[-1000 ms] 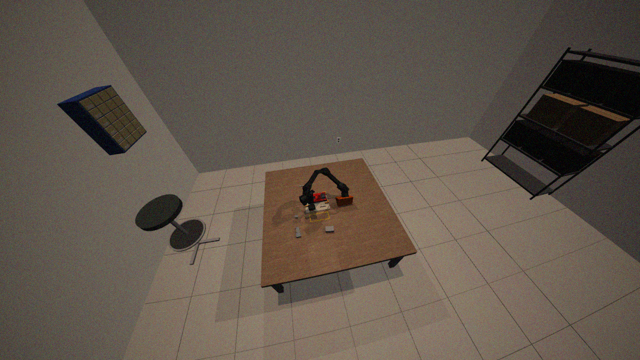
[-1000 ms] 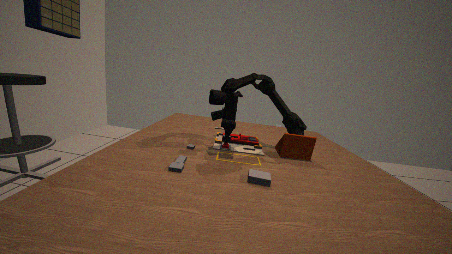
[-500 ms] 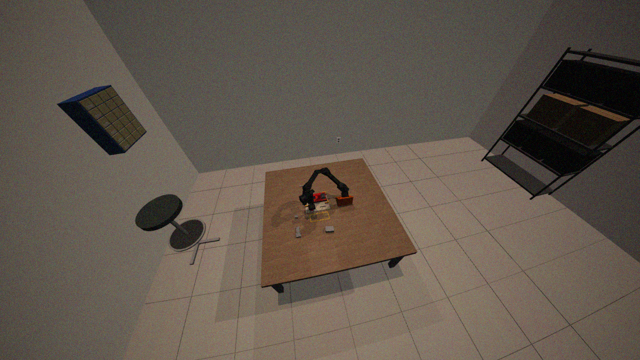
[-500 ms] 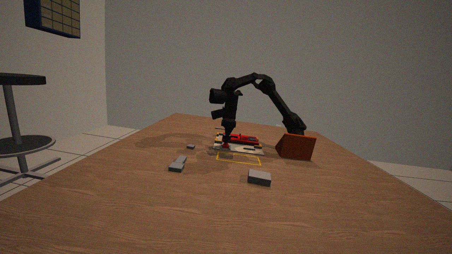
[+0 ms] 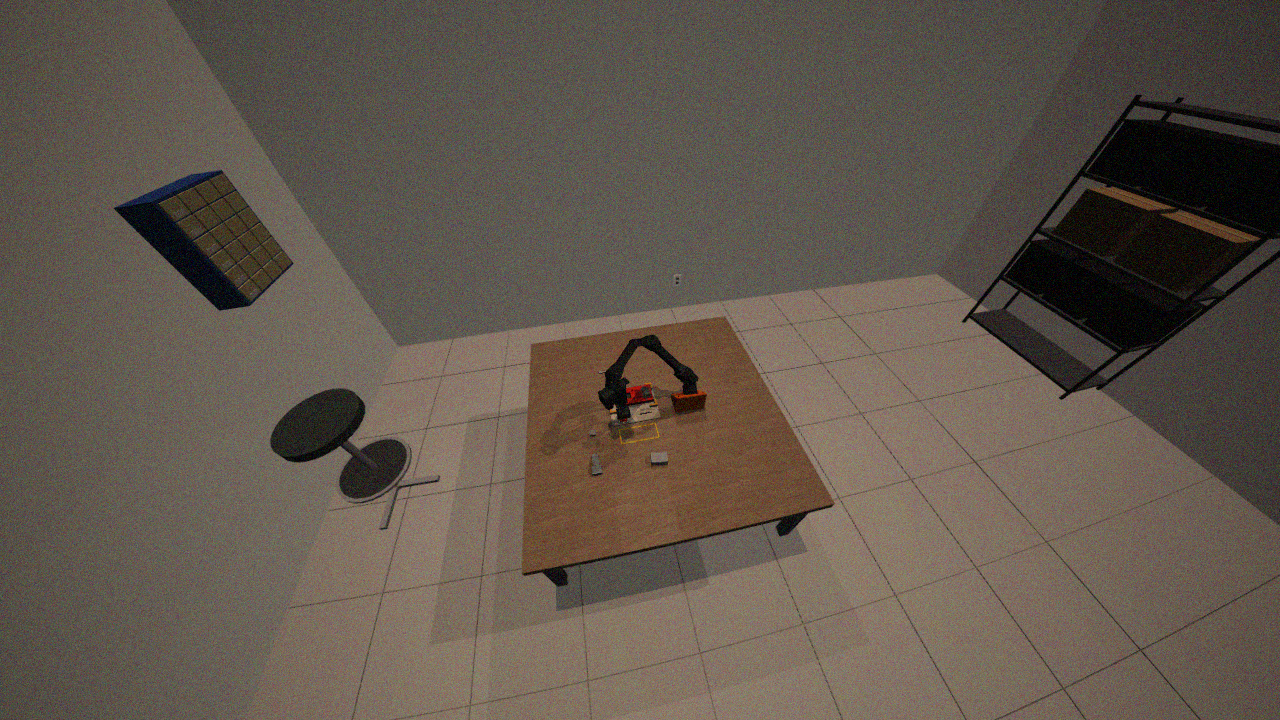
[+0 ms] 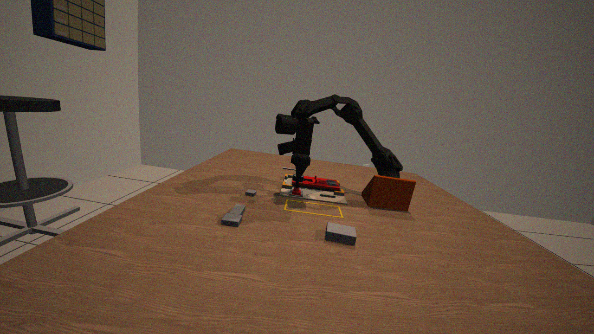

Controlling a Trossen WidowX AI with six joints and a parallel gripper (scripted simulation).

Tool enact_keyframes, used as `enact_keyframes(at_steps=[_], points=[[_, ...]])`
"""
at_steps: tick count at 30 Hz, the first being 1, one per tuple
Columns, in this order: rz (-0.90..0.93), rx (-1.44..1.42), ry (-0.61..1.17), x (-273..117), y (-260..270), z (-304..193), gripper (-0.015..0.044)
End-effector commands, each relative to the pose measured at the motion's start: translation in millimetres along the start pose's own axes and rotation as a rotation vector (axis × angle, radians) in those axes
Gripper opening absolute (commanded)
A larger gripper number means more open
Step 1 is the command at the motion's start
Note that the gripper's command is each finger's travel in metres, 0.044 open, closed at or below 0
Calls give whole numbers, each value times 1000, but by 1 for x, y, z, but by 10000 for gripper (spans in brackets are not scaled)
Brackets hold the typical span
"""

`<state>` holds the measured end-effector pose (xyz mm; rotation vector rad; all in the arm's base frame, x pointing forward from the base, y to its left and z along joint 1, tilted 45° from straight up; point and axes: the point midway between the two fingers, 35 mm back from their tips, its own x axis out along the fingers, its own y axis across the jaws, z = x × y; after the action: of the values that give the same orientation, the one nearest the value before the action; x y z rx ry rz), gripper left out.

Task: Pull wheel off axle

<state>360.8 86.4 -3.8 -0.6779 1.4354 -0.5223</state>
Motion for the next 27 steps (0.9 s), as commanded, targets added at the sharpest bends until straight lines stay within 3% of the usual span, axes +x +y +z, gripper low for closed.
enact_keyframes(at_steps=[1,27], points=[[4,5,3,-2,0,0,0],[3,-1,-2,-32,4,-2,0]])
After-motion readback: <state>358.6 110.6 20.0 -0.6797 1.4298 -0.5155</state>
